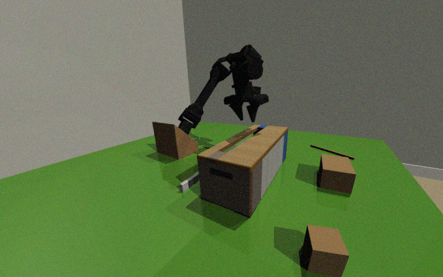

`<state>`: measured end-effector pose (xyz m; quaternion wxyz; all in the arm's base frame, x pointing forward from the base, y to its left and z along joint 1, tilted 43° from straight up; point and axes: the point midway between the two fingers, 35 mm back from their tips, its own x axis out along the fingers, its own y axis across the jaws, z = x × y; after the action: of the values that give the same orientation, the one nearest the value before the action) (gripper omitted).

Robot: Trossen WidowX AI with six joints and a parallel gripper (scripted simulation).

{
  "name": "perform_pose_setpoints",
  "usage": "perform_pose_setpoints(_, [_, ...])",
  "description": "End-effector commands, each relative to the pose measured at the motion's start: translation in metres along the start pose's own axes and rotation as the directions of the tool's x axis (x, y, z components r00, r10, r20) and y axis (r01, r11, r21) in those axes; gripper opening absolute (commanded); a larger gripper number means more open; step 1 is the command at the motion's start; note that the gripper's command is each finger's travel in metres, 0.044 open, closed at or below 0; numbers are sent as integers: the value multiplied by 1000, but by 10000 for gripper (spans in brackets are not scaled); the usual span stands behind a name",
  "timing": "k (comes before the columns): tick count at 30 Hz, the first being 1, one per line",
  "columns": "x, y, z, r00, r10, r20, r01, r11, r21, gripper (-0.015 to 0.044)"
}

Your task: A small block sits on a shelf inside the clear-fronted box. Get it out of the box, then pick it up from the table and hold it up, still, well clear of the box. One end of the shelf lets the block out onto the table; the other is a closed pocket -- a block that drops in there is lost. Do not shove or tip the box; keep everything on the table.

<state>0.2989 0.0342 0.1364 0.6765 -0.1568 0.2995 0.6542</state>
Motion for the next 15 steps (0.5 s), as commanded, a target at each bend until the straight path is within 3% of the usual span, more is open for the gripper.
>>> perform_pose_setpoints(1, [-1, 9, 3, 999, -51, -8, 48, 836, 546, 285])
perform_pose_setpoints(5, [-1, 14, 6, 997, -81, -16, 61, 589, 806, 285])
perform_pose_setpoints(15, [-2, 21, 9, 992, -126, -27, 52, 202, 978, 285])
